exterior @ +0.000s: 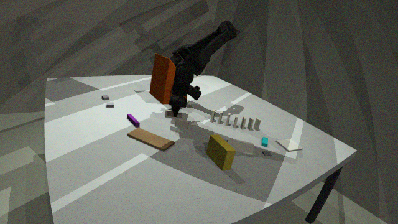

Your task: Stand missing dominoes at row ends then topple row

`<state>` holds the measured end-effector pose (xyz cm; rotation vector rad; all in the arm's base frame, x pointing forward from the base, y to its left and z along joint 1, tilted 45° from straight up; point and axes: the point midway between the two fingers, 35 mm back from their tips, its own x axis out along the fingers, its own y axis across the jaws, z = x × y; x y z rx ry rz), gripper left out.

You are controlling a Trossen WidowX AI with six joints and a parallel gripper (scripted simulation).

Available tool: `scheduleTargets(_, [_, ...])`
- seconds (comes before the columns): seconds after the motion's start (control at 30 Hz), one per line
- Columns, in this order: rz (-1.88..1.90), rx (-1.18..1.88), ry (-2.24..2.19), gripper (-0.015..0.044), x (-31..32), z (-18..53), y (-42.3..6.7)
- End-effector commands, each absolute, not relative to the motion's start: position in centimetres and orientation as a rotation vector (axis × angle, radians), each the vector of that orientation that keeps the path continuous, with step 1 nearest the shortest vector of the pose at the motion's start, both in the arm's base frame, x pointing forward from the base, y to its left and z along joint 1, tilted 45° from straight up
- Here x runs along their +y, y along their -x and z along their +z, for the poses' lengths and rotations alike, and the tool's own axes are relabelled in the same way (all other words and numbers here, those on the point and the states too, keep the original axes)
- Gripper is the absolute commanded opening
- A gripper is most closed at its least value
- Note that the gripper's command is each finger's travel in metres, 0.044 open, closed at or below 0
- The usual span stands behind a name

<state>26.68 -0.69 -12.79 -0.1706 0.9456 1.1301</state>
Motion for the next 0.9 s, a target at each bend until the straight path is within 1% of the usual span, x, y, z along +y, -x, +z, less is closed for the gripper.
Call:
scheduleTargets(0.0, [1.128, 0.946, 0.163, 0.0023, -0.6, -12.8, -26.6])
scheduleTargets(0.07, [1.128, 0.947, 0.163, 0.0023, -1.2, -12.1, -26.5])
scheduleTargets(0.3, [1.126, 0.95, 0.166, 0.0023, -8.4, -4.4, -25.2])
scheduleTargets(0.43, [1.126, 0.952, 0.167, 0.0023, -10.9, -1.6, -24.7])
scheduleTargets(0.67, [1.12, 0.958, 0.159, 0.0023, -11.0, -1.3, -24.7])
scheduleTargets(0.87, [0.922, 1.149, -0.11, 0.0023, -7.4, 3.0, -26.5])
